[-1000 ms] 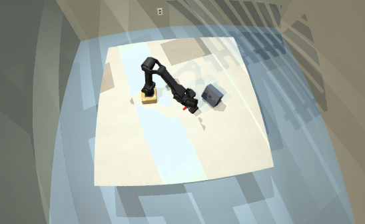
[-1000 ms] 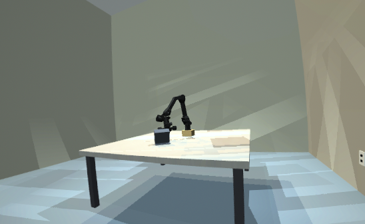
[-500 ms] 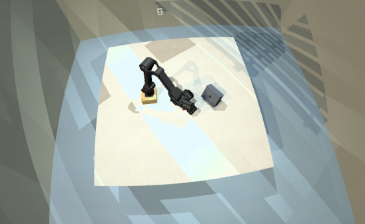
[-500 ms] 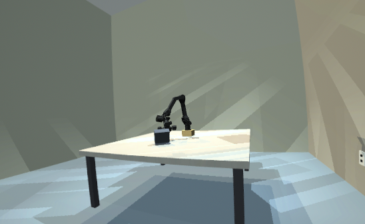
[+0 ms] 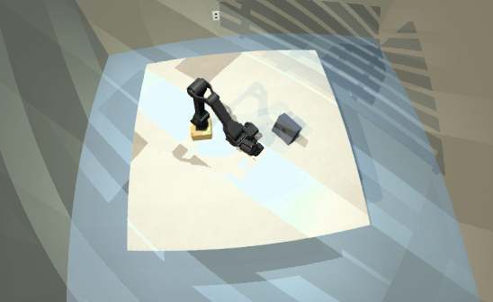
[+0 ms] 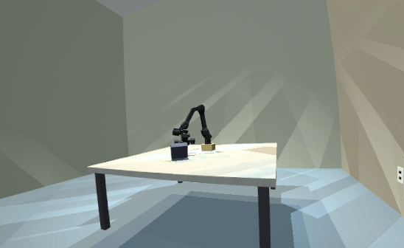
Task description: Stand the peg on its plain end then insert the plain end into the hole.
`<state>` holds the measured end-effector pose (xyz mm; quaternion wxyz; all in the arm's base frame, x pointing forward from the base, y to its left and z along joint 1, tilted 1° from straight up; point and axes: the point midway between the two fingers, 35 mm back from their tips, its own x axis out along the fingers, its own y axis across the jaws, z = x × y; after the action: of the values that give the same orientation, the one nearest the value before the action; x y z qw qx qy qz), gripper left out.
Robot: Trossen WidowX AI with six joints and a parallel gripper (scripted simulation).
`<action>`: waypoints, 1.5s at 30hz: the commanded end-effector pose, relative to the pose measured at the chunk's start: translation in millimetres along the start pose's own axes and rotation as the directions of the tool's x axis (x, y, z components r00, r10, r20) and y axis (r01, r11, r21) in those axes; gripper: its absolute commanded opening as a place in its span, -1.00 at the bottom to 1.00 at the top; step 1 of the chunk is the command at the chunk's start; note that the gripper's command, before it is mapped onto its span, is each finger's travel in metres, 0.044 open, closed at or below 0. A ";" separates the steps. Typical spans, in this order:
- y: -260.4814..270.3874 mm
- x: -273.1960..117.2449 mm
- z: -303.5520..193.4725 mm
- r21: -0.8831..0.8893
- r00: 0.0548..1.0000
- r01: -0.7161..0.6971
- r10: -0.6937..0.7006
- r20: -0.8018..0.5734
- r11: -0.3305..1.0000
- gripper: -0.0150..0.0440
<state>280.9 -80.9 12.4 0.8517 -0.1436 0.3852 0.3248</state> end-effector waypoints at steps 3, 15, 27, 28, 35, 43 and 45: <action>-0.2 -3.8 -1.9 -0.002 0.998 0.001 -0.001 0.059 1.000 -0.33; -0.1 -10.4 -6.8 -0.002 0.987 0.001 0.000 0.161 1.000 -0.33; 0.1 -16.6 -12.3 -0.003 0.965 0.001 0.000 0.262 1.000 -0.33; 0.1 -17.1 -12.8 -0.003 0.963 0.001 0.000 0.270 1.000 -0.33; 0.3 -20.4 -16.3 -0.003 0.945 0.001 0.000 0.328 1.000 -0.33; 0.5 -23.9 -20.5 -0.003 0.920 0.000 0.001 0.392 1.000 -0.33; 0.5 -24.7 -21.6 -0.003 0.913 0.000 0.001 0.408 1.000 -0.33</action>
<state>257.3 -99.8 16.5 0.9090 -0.0806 0.2143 0.3482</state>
